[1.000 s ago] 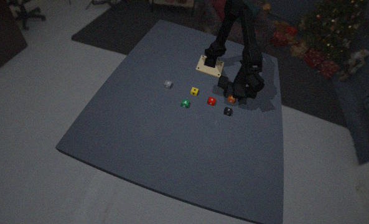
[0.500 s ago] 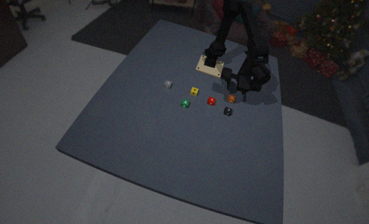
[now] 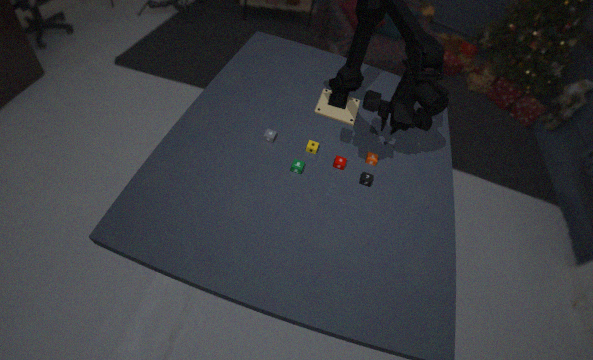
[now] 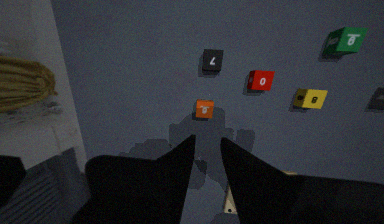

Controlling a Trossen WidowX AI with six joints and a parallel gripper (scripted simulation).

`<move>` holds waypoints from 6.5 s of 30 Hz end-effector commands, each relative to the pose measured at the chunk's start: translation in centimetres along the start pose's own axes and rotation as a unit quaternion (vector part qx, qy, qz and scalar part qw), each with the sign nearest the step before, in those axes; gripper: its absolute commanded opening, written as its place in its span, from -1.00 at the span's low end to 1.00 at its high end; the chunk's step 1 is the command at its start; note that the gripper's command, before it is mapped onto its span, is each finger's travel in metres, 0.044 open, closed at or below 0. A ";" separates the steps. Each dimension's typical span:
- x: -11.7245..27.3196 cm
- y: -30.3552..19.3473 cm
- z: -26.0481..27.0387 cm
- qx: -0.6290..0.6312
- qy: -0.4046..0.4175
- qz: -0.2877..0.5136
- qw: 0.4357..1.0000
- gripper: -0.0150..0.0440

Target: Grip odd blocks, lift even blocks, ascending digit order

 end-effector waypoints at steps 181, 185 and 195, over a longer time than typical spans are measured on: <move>-11.3 4.1 -18.6 -0.003 -0.011 -0.003 1.000 0.86; -11.4 4.1 -18.6 -0.003 -0.011 -0.003 1.000 0.69; -11.4 4.1 -18.6 -0.003 -0.011 -0.003 1.000 -0.08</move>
Point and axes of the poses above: the point midway between the two fingers, 35 mm back from their tips, its own x axis back along the fingers, its own z axis across the jaws, y = z × x, the point moved 10 cm from there along x, back along the fingers, and after that the axes turned 1 degree about x, right-handed, at the moved point
